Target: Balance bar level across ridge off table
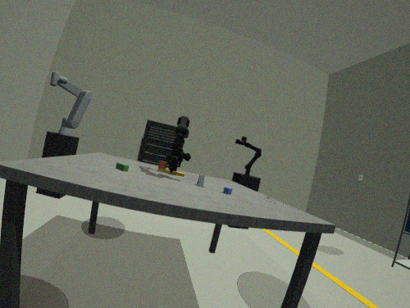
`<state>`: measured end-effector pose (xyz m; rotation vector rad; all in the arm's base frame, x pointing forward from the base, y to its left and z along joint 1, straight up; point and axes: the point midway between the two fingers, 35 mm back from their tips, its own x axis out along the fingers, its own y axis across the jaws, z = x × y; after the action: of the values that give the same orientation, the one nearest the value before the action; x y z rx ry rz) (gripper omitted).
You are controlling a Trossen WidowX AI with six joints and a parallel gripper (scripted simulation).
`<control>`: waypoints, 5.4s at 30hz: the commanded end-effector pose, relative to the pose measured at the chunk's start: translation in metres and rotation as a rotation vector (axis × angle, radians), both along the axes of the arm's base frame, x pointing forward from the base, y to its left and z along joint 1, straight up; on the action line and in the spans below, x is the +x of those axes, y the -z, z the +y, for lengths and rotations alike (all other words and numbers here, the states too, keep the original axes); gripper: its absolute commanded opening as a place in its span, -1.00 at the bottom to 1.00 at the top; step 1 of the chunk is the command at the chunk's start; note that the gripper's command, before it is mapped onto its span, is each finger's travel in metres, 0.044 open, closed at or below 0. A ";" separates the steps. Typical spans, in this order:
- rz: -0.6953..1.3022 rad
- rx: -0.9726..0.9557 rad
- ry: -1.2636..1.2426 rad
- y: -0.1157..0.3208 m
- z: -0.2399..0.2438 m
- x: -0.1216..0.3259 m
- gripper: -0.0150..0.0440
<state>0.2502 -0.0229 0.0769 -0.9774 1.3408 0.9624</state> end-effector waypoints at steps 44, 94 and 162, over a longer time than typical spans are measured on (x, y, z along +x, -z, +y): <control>-0.017 0.011 0.272 -0.090 0.031 0.021 -0.49; -0.014 0.040 1.279 -0.087 0.171 0.091 -0.49; -0.014 0.039 1.282 -0.046 0.167 0.092 -0.49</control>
<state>0.3427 0.1436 0.1235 0.0341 1.5409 -0.0188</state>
